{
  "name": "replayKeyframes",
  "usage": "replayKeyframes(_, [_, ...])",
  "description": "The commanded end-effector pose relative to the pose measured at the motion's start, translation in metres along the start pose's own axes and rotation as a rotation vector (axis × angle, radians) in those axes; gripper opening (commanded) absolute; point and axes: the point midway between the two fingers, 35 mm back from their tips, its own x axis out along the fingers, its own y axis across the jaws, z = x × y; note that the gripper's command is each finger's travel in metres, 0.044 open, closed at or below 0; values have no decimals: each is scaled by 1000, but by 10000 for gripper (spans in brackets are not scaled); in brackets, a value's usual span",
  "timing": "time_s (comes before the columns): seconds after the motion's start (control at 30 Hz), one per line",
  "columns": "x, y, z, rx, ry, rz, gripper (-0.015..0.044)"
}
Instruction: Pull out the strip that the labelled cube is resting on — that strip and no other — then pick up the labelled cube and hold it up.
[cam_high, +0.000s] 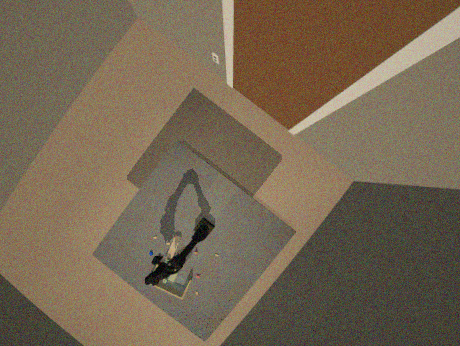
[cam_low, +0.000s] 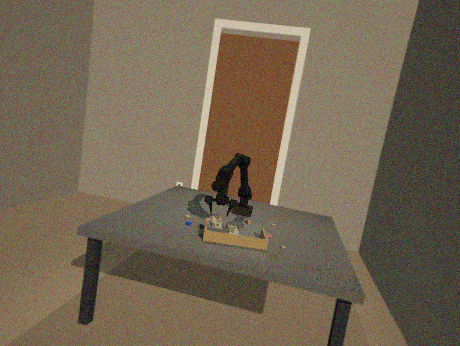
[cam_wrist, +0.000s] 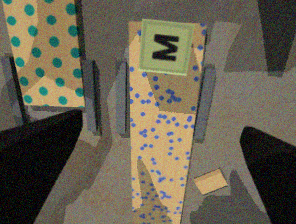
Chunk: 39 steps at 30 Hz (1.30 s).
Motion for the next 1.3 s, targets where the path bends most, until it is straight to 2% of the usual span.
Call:
replayKeyframes(0.0, [-2, 1, 16, 5, 0, -1, 440])
replayKeyframes(0.23, [-5, 3, 37, 5, -2, -1, 440])
replayKeyframes(0.47, [3, 3, 38, 5, -2, -1, 256])
replayKeyframes(0.5, [5, 3, 38, 5, -2, -1, 250])
replayKeyframes(1.27, [43, 2, 38, 5, -2, -1, 250])
